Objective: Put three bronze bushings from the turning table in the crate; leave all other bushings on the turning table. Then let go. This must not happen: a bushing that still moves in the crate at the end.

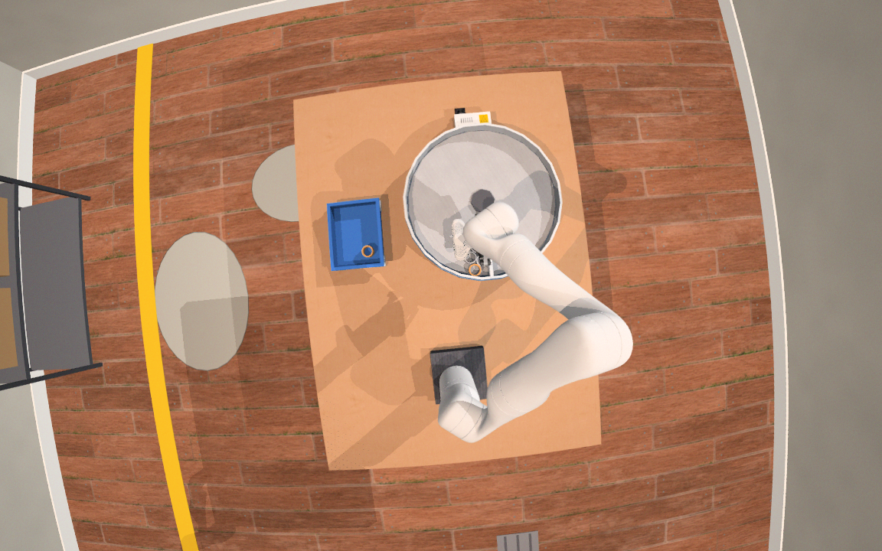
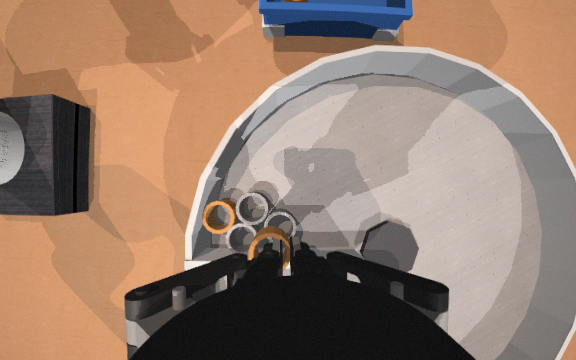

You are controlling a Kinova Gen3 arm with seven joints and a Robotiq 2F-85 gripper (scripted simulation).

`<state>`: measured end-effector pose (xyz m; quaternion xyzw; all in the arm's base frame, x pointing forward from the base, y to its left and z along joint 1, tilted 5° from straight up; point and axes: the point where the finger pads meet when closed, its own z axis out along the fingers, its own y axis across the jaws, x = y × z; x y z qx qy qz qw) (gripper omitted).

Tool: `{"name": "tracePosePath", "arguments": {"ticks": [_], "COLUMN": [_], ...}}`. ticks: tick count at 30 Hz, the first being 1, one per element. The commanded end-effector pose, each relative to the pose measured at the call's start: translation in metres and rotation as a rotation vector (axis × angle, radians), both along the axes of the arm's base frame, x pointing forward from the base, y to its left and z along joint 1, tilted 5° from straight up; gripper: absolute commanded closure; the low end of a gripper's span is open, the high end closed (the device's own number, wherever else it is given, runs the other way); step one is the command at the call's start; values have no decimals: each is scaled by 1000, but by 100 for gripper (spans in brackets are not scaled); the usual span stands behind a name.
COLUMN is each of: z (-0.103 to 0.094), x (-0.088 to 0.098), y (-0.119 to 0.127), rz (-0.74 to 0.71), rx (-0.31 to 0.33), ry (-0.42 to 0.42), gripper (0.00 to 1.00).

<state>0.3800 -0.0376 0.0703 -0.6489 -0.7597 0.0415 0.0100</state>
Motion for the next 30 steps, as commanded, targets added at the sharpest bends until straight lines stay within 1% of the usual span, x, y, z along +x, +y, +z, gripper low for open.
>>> {"name": "tracePosePath", "arguments": {"ticks": [1, 2, 14, 19, 30], "z": [12, 15, 15, 34, 34], "x": [4, 4, 4, 5, 5], "y": [-1, -1, -1, 1, 1], "rz": [-2, -2, -2, -2, -2], "rx": [-3, -3, -3, -3, -3], "ry": [-11, -11, -11, -11, -11], "gripper": [100, 100, 100, 100, 100]}}
